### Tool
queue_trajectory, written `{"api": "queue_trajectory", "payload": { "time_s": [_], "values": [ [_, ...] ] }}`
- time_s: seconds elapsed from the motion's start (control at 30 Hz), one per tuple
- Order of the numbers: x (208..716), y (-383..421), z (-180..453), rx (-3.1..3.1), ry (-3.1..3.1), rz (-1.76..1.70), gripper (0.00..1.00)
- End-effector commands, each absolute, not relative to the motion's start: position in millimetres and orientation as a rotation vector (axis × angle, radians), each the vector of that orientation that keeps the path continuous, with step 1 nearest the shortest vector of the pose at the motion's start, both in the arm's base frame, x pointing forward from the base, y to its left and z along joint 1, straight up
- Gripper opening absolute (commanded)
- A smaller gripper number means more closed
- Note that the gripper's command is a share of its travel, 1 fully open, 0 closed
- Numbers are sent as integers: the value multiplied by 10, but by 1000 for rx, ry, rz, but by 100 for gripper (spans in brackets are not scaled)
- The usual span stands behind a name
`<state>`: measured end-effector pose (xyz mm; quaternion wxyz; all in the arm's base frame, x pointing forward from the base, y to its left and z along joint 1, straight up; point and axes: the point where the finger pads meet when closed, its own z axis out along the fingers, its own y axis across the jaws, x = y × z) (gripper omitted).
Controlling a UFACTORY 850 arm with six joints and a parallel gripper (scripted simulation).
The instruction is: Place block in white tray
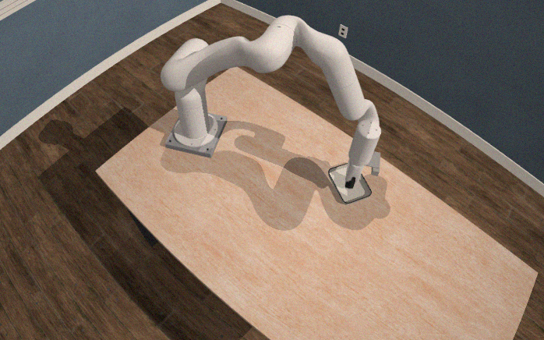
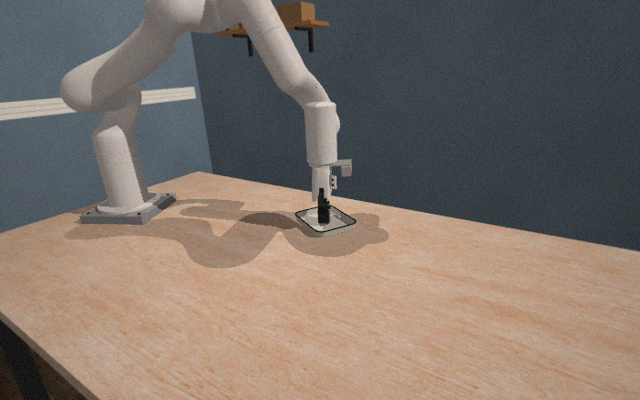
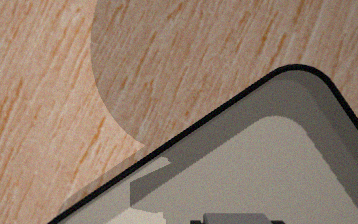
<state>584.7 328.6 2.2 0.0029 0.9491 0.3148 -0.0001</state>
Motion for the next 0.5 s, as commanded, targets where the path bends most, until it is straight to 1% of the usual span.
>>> {"api": "queue_trajectory", "payload": {
  "time_s": [0.0, 0.47],
  "values": [
    [5855, 3291, 30, 2977, 987, 3, 0],
    [5855, 3290, 10, 2977, 987, 3, 0]
  ]
}}
